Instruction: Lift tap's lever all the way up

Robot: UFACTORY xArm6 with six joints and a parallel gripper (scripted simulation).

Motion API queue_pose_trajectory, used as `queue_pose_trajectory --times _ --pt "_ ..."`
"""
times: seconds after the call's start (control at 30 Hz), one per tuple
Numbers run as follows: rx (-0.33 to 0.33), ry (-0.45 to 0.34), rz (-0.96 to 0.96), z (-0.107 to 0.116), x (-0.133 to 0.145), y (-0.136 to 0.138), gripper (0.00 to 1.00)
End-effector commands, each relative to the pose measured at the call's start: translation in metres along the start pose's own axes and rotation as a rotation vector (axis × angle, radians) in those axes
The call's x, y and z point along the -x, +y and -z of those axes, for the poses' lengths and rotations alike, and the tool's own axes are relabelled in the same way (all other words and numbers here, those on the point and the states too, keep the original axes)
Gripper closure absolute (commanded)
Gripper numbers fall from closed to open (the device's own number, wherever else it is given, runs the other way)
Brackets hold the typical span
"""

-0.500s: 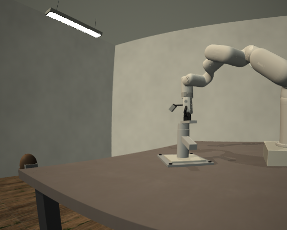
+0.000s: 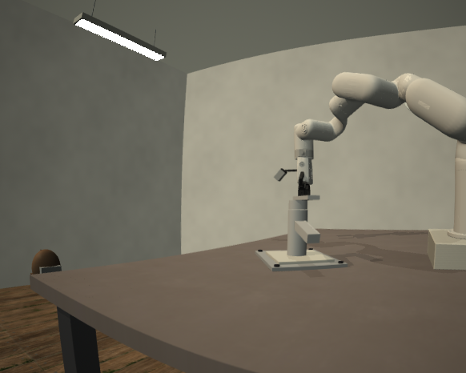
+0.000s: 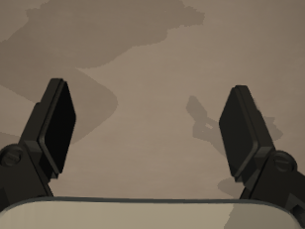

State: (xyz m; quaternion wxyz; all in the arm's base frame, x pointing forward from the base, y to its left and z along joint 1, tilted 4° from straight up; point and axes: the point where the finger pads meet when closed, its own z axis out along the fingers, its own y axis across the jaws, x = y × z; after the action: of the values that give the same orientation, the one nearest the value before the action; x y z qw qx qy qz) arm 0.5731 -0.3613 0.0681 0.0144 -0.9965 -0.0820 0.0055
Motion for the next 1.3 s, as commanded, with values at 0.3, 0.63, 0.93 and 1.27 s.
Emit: queue_pose_trajectory --times 0.3,0.63,0.93,1.27 --pt "0.002 0.006 0.166 0.020 -0.023 -0.046 0.00" --pt "0.000 0.009 0.431 0.045 -0.046 -0.125 0.00" --pt "-0.002 0.011 0.648 0.063 -0.053 -0.191 0.00" --pt "-0.005 0.014 0.898 0.079 -0.049 -0.266 0.00"
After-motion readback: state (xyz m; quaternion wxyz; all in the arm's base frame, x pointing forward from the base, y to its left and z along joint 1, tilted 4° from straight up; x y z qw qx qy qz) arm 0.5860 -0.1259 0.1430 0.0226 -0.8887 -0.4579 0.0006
